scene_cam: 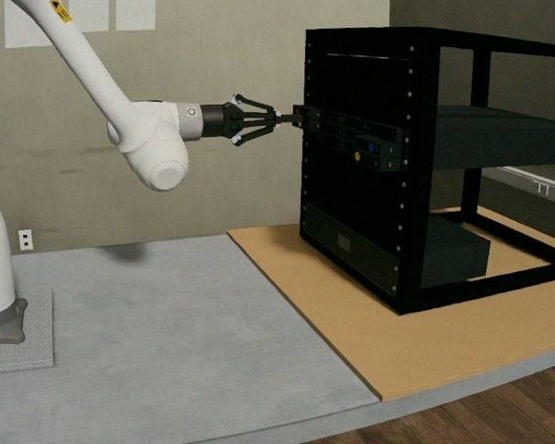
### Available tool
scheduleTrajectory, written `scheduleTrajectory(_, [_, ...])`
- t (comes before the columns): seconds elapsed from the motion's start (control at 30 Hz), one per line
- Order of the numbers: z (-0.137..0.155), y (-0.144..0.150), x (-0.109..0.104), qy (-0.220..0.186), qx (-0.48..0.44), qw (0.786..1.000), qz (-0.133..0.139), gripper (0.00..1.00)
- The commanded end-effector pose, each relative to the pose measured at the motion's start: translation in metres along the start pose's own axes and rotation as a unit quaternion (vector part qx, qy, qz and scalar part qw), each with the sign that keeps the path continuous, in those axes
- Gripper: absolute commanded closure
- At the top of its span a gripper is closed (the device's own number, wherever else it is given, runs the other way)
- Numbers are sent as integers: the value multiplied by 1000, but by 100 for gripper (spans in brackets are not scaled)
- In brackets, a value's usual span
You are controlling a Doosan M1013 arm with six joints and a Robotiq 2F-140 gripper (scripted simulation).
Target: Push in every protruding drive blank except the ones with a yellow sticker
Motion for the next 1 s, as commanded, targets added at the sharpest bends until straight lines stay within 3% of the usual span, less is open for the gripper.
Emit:
scheduleTrajectory(0.0, [15, -4, -1, 0, 0, 1000, 1, 90])
scheduleTrajectory(0.97, [151, -49, -13, 0, 0, 1000, 1, 90])
Point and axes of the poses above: the point where the finger pads meet when closed, its own x axis out along the fingers, its own y axis across the jaws, z = x × y, the point moved 8 cm from there along -x, back along the fingers, and after that the axes turned 14 degrees about -x, right-handed, at the moved point
